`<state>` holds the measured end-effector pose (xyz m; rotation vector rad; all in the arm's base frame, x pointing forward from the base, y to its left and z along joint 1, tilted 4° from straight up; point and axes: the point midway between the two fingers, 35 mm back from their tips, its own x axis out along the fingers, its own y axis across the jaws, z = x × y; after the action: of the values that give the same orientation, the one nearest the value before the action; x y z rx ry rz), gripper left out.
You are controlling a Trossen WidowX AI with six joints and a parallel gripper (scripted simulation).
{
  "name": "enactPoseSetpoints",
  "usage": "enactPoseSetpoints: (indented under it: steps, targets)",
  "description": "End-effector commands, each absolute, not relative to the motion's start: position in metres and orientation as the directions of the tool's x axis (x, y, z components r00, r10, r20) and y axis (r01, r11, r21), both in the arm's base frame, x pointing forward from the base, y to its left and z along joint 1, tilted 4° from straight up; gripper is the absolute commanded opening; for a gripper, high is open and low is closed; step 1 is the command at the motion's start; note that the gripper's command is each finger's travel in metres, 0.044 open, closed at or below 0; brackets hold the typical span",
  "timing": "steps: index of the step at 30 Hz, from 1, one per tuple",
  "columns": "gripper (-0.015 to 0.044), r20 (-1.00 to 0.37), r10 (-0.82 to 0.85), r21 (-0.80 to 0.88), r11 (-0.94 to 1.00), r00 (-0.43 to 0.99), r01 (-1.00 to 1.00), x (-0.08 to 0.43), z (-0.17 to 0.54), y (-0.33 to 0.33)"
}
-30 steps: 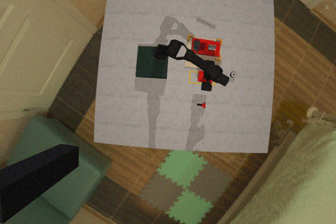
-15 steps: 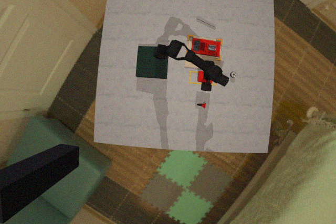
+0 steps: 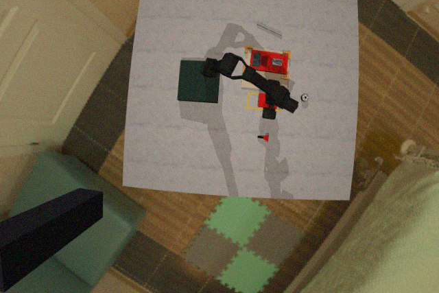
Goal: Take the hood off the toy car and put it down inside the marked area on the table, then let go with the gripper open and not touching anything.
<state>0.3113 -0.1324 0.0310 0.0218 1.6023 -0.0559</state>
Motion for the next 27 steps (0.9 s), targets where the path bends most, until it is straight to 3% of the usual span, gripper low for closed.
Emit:
enactPoseSetpoints:
  steps: [1,27]
  targets:
    - [0.0,-0.999,-0.022,-0.024,0.999,-0.037,0.045,0.31,0.027,-0.133]
    - [0.0,-0.999,-0.022,-0.024,0.999,-0.037,0.045,0.309,0.011,-0.133]
